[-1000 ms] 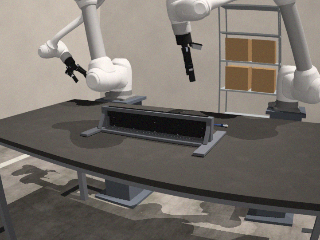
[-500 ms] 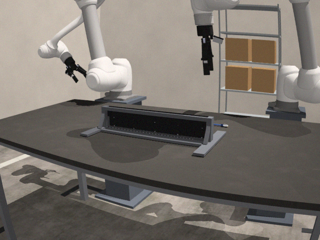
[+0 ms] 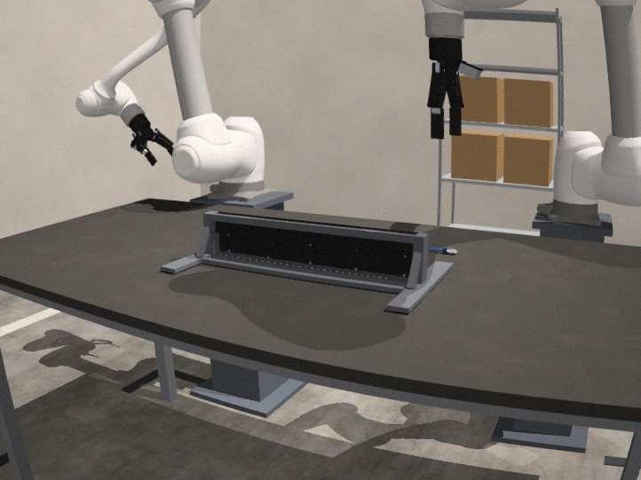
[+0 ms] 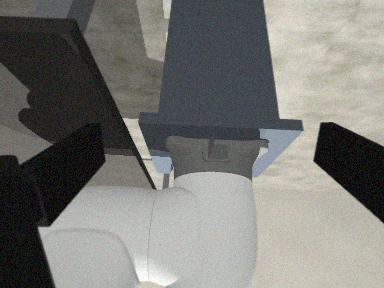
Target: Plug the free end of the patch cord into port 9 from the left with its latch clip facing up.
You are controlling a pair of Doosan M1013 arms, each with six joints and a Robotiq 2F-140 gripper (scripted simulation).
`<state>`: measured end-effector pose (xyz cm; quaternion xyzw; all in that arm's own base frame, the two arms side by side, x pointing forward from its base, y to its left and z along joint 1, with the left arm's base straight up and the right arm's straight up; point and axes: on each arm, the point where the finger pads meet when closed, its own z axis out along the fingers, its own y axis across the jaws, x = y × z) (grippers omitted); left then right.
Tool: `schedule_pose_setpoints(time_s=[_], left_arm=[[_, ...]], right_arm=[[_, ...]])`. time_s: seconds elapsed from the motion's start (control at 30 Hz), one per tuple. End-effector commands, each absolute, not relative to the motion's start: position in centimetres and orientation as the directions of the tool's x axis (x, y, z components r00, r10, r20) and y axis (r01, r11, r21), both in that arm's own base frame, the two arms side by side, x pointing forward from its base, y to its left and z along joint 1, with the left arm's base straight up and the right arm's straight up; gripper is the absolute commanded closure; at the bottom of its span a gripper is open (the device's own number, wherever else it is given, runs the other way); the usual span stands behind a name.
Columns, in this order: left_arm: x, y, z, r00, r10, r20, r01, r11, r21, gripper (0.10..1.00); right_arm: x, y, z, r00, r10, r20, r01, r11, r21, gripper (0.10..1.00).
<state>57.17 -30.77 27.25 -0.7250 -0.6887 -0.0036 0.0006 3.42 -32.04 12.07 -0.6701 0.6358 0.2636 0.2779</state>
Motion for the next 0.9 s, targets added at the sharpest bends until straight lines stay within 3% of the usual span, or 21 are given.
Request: schedule_pose_setpoints(time_s=[0.0, 0.1, 0.13, 0.87], left_arm=[[57.23, -30.72, 27.35, 0.054, 0.999, 0.005, 0.999, -0.054, 0.006, 0.098], [57.23, -30.72, 27.35, 0.054, 0.999, 0.005, 0.999, -0.054, 0.006, 0.098], [57.23, -30.72, 27.35, 0.054, 0.999, 0.005, 0.999, -0.054, 0.006, 0.999], [57.23, -30.72, 27.35, 0.054, 0.999, 0.005, 0.999, -0.054, 0.006, 0.999]], right_arm=[[3.43, -32.06, 12.10, 0.053, -0.706, -0.706, -0.999, -0.037, -0.038, 0.098], [3.43, -32.06, 12.10, 0.053, -0.706, -0.706, -0.999, -0.037, -0.038, 0.098], [3.43, -32.06, 12.10, 0.053, -0.706, -0.706, -0.999, -0.037, -0.038, 0.098], [3.43, -32.06, 12.10, 0.053, -0.706, -0.706, -0.999, -0.037, -0.038, 0.098]])
